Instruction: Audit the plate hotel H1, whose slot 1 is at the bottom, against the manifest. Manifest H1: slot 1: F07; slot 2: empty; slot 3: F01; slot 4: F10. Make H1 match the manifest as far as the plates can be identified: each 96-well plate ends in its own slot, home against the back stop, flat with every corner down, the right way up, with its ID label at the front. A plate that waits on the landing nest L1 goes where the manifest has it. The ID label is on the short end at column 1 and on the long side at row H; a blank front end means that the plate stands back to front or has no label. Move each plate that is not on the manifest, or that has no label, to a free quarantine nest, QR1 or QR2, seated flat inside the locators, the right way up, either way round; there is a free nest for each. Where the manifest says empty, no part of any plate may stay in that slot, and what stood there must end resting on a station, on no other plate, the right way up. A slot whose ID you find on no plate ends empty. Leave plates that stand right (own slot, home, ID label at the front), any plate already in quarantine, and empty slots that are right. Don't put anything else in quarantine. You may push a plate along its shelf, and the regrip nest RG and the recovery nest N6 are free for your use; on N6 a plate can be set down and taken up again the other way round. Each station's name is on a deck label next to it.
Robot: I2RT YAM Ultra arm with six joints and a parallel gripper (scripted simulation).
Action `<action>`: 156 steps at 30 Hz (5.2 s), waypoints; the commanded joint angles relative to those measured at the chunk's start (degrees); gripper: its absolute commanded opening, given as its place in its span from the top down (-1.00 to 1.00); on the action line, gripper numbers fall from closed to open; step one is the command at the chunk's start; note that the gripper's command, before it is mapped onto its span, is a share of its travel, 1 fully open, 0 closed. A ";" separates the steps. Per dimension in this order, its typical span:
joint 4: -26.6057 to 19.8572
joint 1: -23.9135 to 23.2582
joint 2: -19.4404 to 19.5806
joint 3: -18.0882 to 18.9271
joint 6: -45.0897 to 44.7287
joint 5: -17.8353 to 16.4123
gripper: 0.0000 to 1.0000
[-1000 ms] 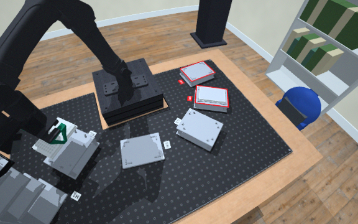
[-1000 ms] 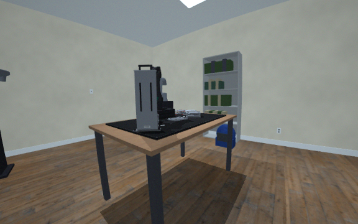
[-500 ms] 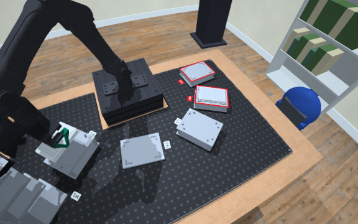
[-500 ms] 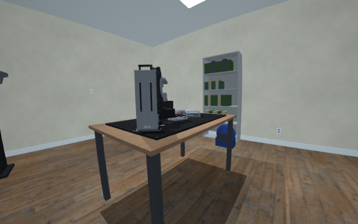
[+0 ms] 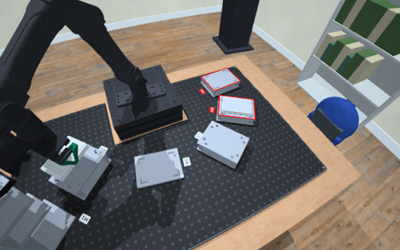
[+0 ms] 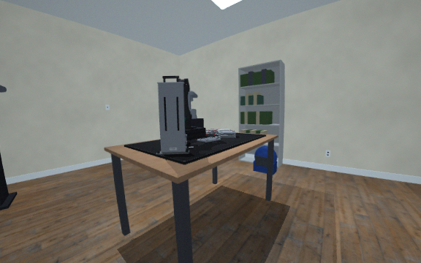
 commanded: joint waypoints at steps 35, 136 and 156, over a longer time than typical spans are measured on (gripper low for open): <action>3.93 0.09 -0.28 -2.47 0.14 -0.02 -0.72; 15.05 0.23 4.44 -8.88 0.28 -0.02 -1.00; 5.31 0.11 0.13 -3.44 0.16 -0.02 -1.00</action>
